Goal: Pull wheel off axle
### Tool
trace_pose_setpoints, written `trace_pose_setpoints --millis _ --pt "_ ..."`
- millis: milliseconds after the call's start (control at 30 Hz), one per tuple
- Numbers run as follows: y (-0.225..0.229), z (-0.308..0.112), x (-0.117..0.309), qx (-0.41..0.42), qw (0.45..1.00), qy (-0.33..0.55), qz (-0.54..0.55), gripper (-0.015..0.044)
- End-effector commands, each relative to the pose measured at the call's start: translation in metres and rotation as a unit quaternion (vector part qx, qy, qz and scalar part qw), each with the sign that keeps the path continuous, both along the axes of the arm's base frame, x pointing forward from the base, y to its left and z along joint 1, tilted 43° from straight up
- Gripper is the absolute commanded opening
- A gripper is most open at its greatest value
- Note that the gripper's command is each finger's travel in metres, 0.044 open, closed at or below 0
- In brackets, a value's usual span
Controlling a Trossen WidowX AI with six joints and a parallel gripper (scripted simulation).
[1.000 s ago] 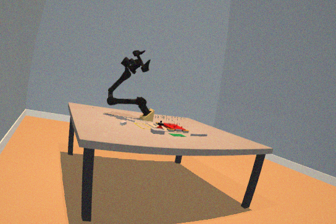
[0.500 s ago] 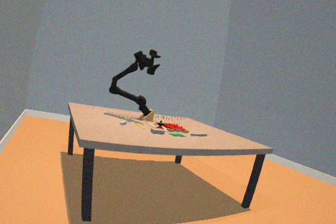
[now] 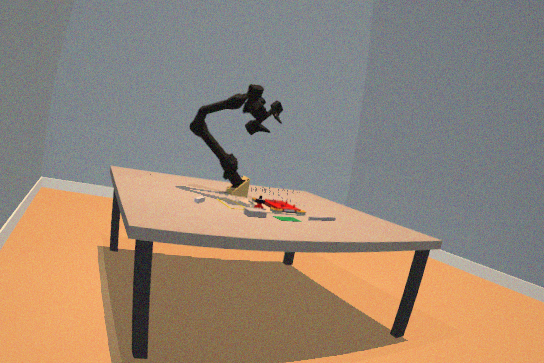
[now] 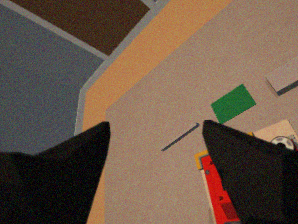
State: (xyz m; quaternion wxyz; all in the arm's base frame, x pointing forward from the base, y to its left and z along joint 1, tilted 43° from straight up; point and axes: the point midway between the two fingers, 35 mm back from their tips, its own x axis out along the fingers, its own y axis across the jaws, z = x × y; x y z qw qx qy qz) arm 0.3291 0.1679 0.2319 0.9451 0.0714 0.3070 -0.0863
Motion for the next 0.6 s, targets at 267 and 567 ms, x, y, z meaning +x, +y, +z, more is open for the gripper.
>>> trace_pose_setpoints --millis 267,567 --pt "-0.074 -0.088 0.037 -0.188 0.952 0.234 -0.066 0.03" --pt "-0.144 -0.145 0.038 -0.271 0.854 0.432 -0.099 0.03"
